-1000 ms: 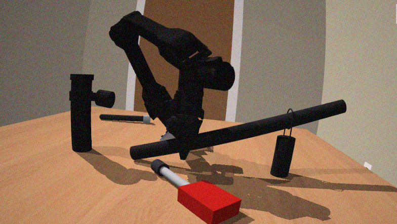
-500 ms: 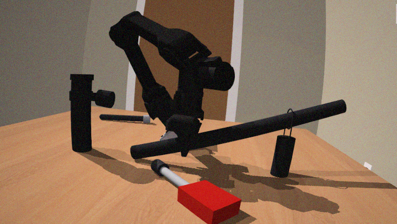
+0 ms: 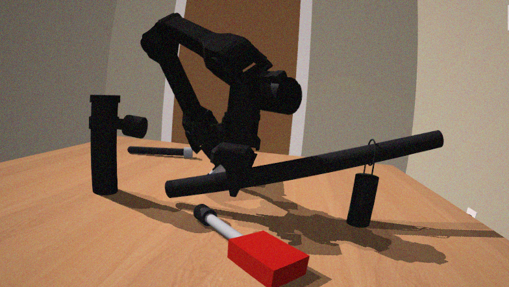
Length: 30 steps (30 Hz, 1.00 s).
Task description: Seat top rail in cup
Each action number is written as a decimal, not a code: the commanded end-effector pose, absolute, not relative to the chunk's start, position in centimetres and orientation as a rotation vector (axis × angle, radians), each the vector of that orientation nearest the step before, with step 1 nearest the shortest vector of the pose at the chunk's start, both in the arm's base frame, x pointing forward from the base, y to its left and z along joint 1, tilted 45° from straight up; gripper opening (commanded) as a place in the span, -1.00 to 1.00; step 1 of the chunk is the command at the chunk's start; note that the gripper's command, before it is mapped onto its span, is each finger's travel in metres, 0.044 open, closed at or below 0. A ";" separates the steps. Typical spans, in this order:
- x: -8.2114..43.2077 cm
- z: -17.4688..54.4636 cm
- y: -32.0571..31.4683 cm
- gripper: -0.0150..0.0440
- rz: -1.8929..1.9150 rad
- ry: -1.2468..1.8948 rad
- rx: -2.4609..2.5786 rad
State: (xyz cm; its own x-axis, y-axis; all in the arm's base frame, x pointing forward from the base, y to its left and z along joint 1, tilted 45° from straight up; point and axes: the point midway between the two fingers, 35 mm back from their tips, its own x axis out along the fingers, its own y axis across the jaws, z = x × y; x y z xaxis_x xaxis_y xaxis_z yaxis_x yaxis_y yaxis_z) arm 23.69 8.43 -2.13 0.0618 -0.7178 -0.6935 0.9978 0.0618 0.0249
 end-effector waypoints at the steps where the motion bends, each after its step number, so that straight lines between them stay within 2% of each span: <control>1: 23.7 -0.9 9.2 -0.49 -1.398 0.545 0.560; 15: 23.7 5.2 11.7 -0.49 -1.307 0.297 0.431; 30: 23.6 4.8 11.4 -0.49 -1.323 0.313 0.433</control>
State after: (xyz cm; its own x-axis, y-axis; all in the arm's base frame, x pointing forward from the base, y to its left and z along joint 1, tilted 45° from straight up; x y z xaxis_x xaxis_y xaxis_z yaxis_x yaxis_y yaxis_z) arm 23.57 11.34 4.78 0.2205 -0.8620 -0.4563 0.9750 0.1826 0.1263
